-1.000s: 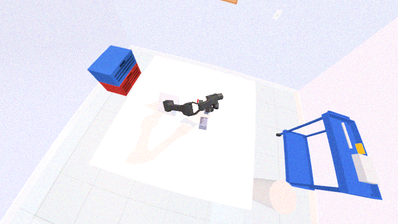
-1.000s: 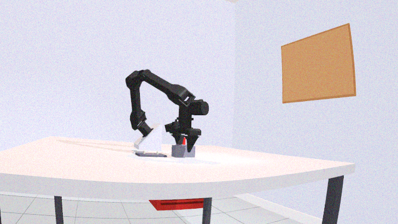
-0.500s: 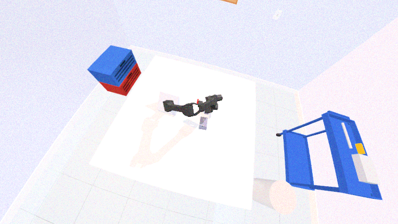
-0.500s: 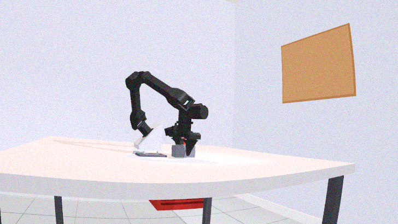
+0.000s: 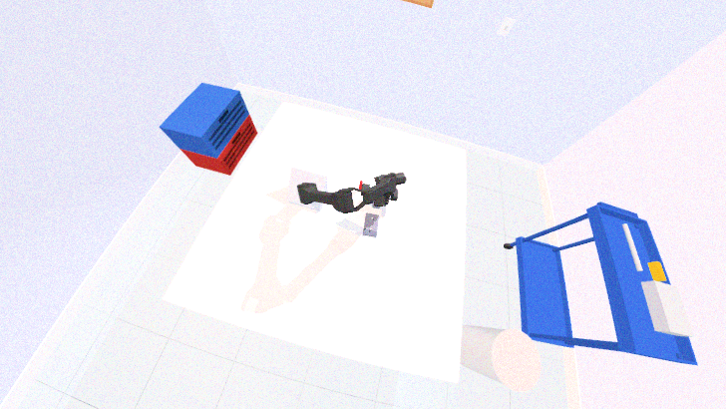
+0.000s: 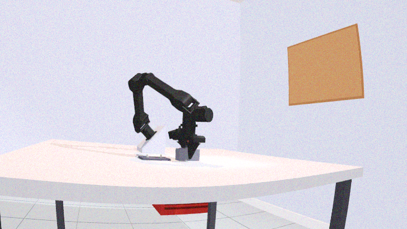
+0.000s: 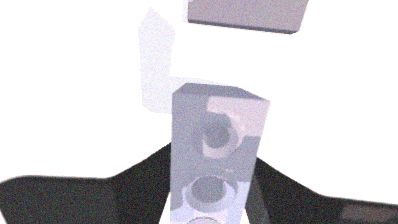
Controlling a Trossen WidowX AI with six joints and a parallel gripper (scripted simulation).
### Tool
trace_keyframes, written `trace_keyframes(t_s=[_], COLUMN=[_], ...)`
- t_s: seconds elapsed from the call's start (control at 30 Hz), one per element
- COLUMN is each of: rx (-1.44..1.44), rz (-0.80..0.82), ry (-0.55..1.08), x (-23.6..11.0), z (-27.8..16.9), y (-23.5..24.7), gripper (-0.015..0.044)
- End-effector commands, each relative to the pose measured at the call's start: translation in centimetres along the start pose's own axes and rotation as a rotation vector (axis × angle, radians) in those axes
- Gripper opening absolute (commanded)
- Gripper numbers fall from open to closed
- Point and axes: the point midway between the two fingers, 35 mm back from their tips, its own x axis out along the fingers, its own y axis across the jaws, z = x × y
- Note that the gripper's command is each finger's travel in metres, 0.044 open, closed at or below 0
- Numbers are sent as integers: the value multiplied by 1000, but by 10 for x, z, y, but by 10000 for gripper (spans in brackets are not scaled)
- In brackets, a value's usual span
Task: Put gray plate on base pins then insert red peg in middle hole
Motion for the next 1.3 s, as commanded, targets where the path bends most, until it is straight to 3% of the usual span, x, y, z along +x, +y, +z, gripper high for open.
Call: trace_keyframes(t_s=[0.0,0.1,1.27], rx=[-7,-7,-9], rz=[1,1,2], ry=[-5,-5,3], x=[1,1,-102], z=[0,0,3], y=[0,0,4], gripper=[32,0,0])
